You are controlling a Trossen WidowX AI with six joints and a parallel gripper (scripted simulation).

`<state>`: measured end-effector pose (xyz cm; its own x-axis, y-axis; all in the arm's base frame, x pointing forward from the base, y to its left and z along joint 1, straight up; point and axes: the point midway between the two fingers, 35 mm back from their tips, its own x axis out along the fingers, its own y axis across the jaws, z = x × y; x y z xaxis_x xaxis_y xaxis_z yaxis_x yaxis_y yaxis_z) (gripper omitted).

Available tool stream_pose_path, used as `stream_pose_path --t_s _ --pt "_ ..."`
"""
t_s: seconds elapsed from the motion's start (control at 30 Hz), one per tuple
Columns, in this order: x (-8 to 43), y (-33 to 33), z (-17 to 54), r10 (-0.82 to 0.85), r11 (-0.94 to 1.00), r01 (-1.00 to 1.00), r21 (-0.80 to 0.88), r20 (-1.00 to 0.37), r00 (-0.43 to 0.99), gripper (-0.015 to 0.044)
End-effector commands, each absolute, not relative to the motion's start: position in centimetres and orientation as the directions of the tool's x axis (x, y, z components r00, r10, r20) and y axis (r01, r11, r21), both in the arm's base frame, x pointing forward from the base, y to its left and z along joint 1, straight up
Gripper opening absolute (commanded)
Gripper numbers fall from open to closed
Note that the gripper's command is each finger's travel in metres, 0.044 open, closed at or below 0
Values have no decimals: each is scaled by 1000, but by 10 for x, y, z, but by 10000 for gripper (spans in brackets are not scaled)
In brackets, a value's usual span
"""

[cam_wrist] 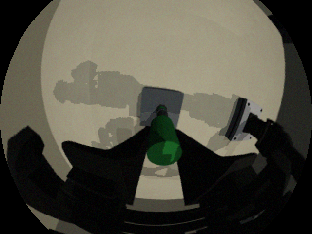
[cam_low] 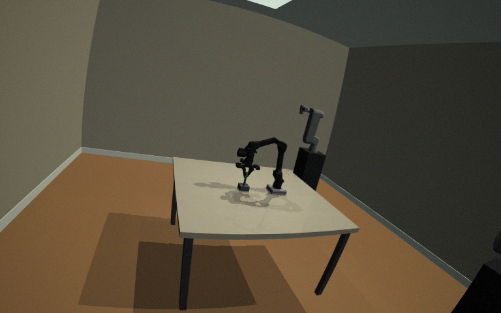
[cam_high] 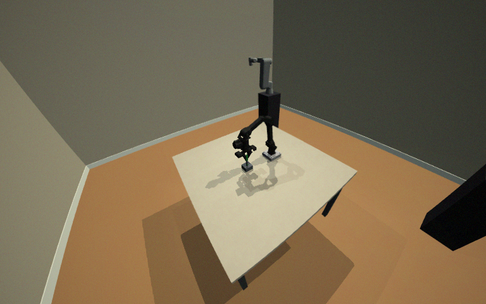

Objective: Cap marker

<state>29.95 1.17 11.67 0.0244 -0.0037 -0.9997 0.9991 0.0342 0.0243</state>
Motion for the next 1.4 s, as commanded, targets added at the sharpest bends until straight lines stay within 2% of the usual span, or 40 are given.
stream_pose_path --t_s 0.0,0.97,1.37 --pt "299 11 110 -6 37 999 21 -1000 21 0" --pt "298 11 78 -6 37 999 21 -1000 21 0" --pt "298 11 79 -7 34 999 20 -1000 21 315"
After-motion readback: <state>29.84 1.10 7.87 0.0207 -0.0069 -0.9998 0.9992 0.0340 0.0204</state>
